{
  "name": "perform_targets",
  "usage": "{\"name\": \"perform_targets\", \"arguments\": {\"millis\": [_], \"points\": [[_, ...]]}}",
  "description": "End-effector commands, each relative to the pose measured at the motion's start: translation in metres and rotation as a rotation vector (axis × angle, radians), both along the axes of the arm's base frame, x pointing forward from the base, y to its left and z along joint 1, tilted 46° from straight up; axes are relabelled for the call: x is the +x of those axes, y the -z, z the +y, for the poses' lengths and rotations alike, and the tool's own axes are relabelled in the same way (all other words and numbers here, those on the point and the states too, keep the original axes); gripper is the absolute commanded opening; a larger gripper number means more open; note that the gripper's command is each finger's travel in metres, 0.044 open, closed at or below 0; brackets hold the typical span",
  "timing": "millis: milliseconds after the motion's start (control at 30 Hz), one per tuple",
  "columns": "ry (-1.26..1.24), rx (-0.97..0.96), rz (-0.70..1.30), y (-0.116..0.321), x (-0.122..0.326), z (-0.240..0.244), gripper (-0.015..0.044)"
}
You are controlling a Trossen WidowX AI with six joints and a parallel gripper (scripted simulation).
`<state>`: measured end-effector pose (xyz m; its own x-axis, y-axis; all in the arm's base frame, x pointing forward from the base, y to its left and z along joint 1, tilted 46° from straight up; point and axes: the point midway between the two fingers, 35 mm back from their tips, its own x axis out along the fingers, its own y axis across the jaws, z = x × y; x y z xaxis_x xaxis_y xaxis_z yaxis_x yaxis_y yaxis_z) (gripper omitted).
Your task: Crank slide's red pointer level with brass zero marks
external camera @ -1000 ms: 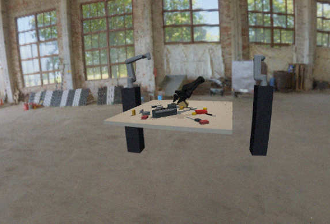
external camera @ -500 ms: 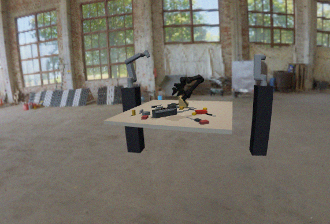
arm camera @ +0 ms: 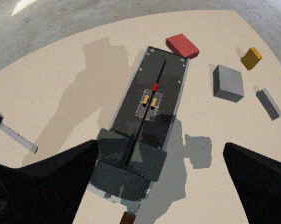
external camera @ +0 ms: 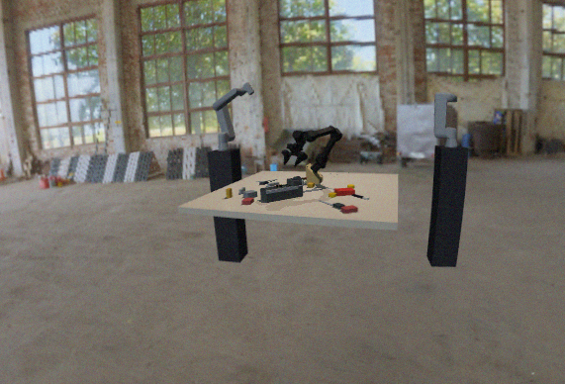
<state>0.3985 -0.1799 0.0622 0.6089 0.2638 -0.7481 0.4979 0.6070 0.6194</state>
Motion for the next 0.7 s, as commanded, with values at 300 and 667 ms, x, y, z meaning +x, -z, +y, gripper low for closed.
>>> {"name": "perform_targets", "arguments": {"millis": [300,667], "points": [[-0.162,-0.016,-0.143,0.033,0.022,-0.036,0.044],[-0.162,-0.014,-0.145,0.069,0.028,0.001,0.044]]}}
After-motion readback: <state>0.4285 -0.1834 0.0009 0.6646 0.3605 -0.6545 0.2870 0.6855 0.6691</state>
